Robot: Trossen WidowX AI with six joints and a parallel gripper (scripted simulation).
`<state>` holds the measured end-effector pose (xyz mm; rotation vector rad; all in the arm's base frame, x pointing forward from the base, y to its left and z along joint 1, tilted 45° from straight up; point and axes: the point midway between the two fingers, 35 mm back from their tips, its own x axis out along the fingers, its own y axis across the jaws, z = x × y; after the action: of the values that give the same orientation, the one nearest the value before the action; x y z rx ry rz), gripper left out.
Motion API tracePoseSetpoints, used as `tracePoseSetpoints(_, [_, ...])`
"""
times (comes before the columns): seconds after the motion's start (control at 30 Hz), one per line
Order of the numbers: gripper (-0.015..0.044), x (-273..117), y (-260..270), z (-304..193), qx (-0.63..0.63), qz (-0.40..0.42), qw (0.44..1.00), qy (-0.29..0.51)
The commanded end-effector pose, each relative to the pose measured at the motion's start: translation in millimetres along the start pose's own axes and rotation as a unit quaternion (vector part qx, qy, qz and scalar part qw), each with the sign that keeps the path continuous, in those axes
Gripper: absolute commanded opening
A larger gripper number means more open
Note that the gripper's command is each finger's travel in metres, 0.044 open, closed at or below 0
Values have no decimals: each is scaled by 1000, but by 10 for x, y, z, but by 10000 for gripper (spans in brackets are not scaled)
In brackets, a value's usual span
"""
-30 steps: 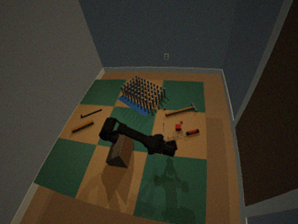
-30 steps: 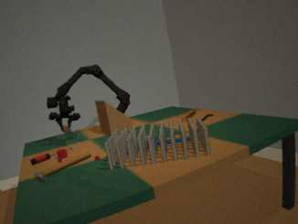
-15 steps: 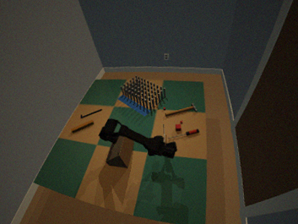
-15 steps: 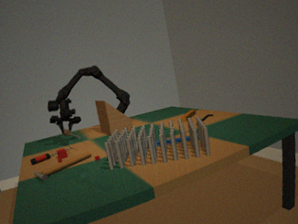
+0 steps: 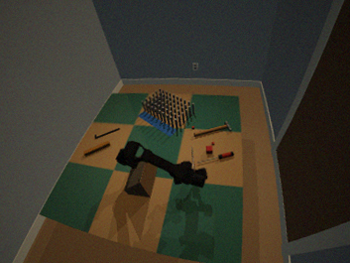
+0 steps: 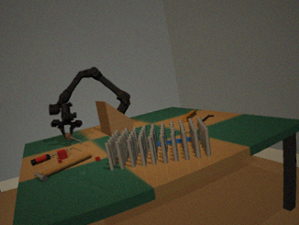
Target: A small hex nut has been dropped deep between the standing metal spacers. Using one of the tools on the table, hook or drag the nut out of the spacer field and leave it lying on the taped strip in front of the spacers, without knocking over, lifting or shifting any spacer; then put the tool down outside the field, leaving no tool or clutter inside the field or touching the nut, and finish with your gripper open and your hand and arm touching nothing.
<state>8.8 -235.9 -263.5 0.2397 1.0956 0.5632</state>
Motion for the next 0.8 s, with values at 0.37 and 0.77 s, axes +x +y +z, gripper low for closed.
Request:
tracePoseSetpoints(0.37, [0, 171, 81, -63, -2, 0, 1000, 1])
tracePoseSetpoints(0.77, [0, 309, 153, -104, -2, 0, 1000, 0])
